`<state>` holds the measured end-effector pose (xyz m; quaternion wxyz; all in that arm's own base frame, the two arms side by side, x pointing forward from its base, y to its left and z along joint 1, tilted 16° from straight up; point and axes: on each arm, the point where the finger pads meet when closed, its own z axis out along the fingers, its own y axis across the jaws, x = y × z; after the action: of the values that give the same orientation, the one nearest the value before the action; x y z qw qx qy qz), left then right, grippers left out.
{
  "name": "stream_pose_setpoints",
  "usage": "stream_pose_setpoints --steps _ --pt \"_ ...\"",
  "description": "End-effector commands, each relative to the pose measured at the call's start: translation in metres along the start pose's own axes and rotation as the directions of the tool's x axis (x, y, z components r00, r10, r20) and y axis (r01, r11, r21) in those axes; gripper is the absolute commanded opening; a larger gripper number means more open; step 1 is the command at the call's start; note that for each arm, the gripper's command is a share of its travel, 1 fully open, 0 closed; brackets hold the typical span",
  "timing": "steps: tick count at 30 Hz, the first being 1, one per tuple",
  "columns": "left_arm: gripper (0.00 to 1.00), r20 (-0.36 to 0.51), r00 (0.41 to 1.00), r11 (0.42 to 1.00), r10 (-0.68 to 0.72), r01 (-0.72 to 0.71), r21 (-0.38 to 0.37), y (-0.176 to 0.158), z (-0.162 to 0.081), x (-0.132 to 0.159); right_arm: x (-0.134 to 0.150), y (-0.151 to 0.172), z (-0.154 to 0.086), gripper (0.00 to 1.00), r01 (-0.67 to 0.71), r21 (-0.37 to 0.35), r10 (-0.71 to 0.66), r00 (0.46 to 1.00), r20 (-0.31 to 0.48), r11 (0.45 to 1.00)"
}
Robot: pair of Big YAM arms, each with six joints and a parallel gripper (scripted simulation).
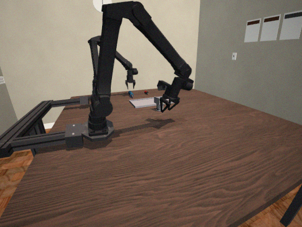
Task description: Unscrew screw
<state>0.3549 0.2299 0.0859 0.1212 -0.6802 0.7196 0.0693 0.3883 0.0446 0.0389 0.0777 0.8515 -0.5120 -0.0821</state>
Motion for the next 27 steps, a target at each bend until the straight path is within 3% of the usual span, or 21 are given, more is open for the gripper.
stream_pose_setpoints --steps 1,8,14,20,25,27 --pt "0.65 0.014 1.000 1.000 -0.009 0.009 0.022 -0.009 -0.008 -0.007 0.003 -0.008 -0.010 0.86 0.001 0.025 -0.001 1.000 -0.009 1.000" --pt "0.65 0.014 1.000 1.000 -0.009 0.009 0.022 -0.009 -0.008 -0.007 0.003 -0.008 -0.010 0.86 0.001 0.025 -0.001 1.000 -0.009 1.000" --pt "0.65 0.014 1.000 1.000 -0.009 0.009 0.022 -0.009 -0.008 -0.007 -0.019 -0.055 -0.011 0.86 -0.081 0.157 0.068 0.994 0.086 0.984" --pt "0.65 0.014 1.000 1.000 -0.009 0.009 0.022 -0.009 -0.008 -0.007 -0.045 -0.071 0.009 0.86 -0.178 0.215 0.135 0.970 0.201 0.960" --pt "0.65 0.014 1.000 1.000 -0.009 0.009 0.022 -0.009 -0.008 -0.007 -0.042 -0.076 0.001 0.86 -0.177 0.236 0.131 0.972 0.196 0.956" --pt "0.65 0.014 1.000 1.000 -0.009 0.009 0.022 -0.009 -0.008 -0.007 -0.048 -0.092 -0.008 0.86 -0.200 0.274 0.135 0.962 0.238 0.941"
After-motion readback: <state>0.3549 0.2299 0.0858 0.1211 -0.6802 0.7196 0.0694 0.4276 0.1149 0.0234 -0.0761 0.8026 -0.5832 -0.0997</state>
